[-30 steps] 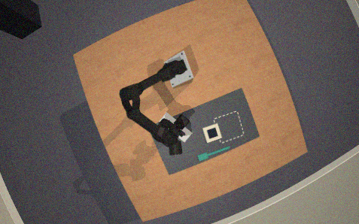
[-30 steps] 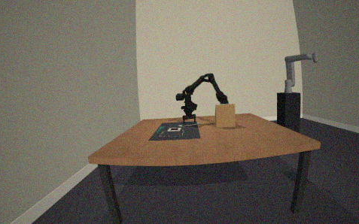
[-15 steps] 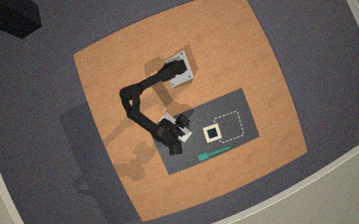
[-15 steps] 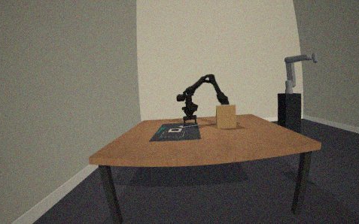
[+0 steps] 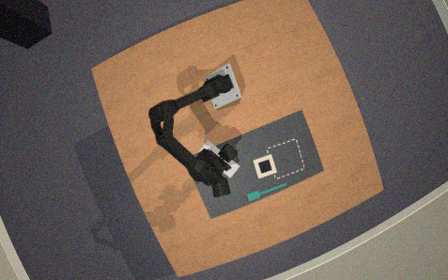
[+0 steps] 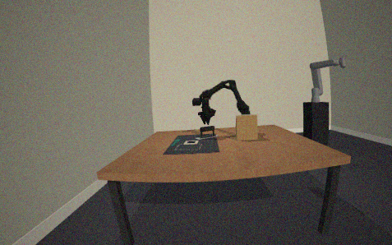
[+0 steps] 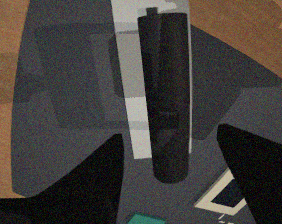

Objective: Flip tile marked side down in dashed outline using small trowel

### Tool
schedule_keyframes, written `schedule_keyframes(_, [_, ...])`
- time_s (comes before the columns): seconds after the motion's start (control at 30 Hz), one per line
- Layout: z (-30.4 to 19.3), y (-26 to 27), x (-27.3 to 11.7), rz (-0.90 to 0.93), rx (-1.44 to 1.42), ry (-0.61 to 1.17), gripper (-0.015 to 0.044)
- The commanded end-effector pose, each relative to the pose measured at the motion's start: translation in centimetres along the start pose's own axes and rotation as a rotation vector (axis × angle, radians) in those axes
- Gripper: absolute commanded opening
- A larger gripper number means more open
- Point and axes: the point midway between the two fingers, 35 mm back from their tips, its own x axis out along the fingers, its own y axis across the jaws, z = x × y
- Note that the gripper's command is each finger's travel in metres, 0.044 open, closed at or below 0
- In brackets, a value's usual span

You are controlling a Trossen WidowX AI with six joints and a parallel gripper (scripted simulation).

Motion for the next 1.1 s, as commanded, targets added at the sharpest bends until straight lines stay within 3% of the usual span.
schedule_keyframes(0.0, [0.25,-0.03,-0.4,-0.002,0.003,-0.009,0.027])
schedule_keyframes(1.07, [0.38,-0.13,-0.36,-0.005,-1.058,-0.007,0.027])
